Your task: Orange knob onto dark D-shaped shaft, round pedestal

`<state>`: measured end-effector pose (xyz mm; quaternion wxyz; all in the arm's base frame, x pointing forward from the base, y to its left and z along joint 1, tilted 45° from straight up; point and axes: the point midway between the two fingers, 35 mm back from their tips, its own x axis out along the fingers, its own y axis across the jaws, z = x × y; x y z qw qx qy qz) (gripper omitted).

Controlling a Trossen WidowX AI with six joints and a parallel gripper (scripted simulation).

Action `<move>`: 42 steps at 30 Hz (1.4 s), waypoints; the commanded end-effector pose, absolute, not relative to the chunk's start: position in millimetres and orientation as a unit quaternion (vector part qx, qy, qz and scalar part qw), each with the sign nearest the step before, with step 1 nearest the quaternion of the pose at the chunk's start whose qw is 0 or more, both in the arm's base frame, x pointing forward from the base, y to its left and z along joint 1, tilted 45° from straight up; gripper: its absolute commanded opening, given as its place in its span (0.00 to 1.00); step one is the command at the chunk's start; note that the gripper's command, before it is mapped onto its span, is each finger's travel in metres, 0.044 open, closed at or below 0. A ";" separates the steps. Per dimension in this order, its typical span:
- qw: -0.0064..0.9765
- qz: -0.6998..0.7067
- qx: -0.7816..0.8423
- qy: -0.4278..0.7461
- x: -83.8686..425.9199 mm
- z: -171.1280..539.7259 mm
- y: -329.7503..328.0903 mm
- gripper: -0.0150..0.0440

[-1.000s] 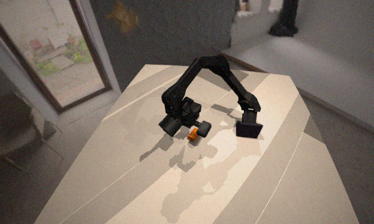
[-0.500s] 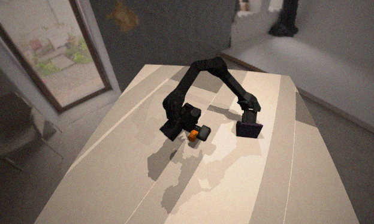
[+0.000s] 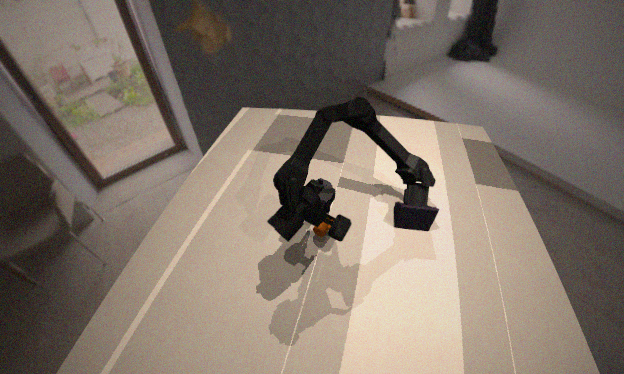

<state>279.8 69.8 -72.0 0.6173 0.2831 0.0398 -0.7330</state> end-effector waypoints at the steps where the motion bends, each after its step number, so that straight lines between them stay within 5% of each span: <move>1: 0.620 -0.733 0.276 0.041 277.7 -78.0 63.2 1.00; 4: 0.620 -0.733 0.276 0.041 277.6 -79.6 61.5 1.00; 12: 0.620 -0.733 0.276 0.041 277.6 -79.6 61.5 0.66; 42: 0.613 -0.711 0.332 0.087 274.8 -70.2 61.4 0.56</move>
